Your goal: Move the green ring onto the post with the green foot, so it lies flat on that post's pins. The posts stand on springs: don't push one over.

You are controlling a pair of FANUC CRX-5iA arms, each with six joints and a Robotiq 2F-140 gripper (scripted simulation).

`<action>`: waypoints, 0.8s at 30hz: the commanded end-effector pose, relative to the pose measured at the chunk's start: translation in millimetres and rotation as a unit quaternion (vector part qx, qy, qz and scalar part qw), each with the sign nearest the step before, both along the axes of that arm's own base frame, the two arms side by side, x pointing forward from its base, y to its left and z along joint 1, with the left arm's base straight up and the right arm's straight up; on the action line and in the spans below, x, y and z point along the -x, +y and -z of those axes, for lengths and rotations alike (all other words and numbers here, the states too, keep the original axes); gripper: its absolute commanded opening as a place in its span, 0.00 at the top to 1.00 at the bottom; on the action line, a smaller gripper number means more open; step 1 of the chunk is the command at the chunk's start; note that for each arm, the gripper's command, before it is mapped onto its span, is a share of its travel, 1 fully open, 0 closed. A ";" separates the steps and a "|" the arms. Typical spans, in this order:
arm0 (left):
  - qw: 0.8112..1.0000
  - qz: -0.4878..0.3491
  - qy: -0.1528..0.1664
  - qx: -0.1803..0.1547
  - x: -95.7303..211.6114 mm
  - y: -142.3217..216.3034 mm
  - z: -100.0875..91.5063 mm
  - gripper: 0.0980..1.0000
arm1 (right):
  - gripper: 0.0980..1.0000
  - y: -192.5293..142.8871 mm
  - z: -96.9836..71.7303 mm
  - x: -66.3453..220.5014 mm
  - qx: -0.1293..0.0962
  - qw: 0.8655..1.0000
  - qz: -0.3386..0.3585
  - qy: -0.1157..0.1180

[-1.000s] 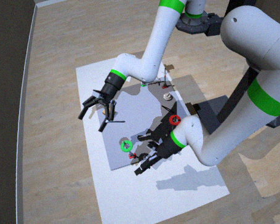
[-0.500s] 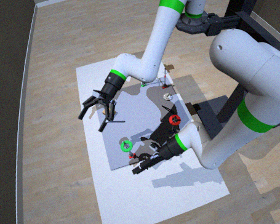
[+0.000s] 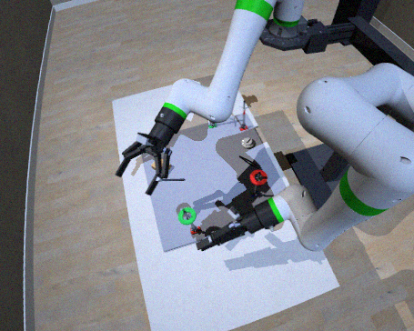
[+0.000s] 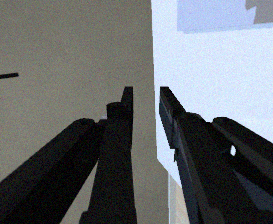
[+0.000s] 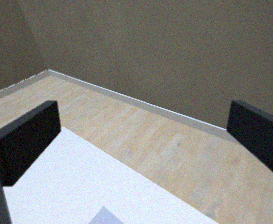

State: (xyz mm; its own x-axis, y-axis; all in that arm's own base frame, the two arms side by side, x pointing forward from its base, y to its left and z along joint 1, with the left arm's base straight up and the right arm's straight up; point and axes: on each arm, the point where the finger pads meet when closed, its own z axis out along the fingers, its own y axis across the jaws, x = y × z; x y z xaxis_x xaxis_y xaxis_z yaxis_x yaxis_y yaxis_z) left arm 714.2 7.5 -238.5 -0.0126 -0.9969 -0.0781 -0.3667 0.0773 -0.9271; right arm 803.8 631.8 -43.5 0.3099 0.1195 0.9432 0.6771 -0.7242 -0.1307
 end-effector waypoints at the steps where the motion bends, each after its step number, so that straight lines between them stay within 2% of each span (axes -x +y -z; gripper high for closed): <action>1: 0.999 0.014 -0.034 -0.008 7.6 -7.9 -3.3 0.83 | 0.00 0.6 -2.7 -0.6 -0.001 1.000 0.000 -0.001; 7: 0.996 0.033 -0.088 -0.014 26.0 -22.4 -13.4 0.83 | 0.00 0.6 -2.7 -0.6 -0.001 1.000 0.000 -0.001; 13: 0.992 0.043 -0.119 -0.018 39.6 -30.3 -19.6 0.83 | 0.00 0.6 -2.7 -0.6 -0.001 1.000 0.000 -0.001; 15: 0.992 0.043 -0.119 -0.018 39.6 -30.3 -19.6 0.83 | 0.00 0.6 -2.7 -0.6 -0.001 1.000 0.000 -0.001; 17: 0.990 0.051 -0.133 -0.018 47.1 -39.4 -23.2 0.83 | 0.00 0.6 -2.7 -0.6 -0.001 1.000 0.000 -0.001; 24: 0.987 0.096 -0.125 -0.008 51.3 -97.3 -19.6 0.83 | 0.00 0.6 -2.7 -0.6 -0.001 1.000 0.000 -0.001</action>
State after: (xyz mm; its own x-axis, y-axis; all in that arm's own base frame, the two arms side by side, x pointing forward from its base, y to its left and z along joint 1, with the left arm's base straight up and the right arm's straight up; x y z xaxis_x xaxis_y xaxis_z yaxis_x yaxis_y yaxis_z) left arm 664.9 -67.0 -218.5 -0.1444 -0.9820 -0.1214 -0.1072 0.1375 -0.9847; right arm 803.8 631.8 -43.5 0.3099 0.1195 0.9432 0.6771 -0.7242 -0.1307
